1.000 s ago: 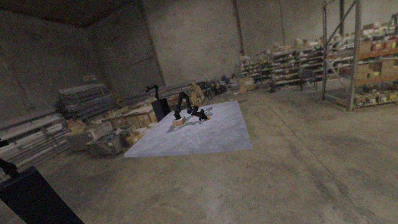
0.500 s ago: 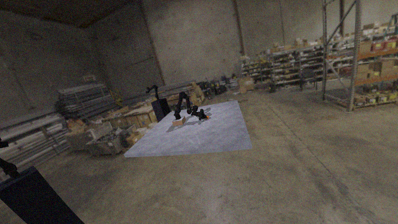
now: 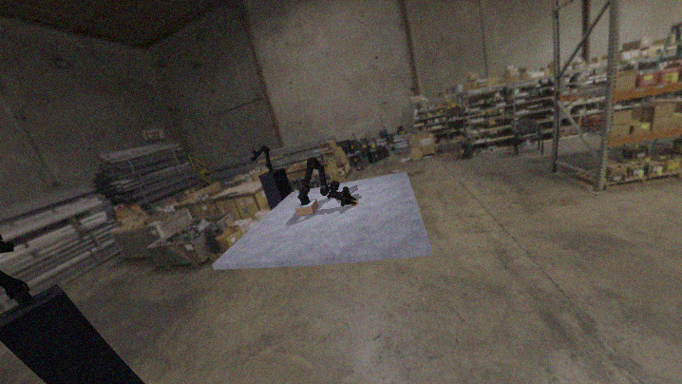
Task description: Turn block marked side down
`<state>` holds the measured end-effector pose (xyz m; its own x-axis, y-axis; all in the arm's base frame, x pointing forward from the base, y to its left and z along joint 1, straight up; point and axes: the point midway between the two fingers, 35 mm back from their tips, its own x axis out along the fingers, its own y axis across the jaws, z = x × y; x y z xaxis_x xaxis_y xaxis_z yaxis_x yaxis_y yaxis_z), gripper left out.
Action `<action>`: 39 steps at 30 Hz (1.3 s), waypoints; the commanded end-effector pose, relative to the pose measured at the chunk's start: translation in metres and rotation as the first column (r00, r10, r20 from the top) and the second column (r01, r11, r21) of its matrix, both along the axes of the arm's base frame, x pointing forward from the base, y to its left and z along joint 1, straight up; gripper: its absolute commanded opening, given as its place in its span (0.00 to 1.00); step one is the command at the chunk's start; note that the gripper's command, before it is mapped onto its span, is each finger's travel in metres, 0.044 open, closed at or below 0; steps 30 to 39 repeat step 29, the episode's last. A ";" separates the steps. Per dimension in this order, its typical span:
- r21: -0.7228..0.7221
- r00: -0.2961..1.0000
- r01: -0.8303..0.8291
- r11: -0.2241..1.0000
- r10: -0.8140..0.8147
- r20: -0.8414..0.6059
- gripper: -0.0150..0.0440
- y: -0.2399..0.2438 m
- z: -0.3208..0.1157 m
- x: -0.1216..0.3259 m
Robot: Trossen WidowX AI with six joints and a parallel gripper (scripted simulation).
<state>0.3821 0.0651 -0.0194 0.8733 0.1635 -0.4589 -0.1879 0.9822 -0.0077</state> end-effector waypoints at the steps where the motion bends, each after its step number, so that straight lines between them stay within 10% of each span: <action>1: 0.000 1.000 -0.003 1.000 0.003 0.001 0.88 0.000 0.000 0.000; 4: 0.000 1.000 -0.003 1.000 0.003 0.001 1.00 0.000 0.000 0.000; 39: 0.000 1.000 -0.003 1.000 0.003 0.001 1.00 0.000 0.000 0.000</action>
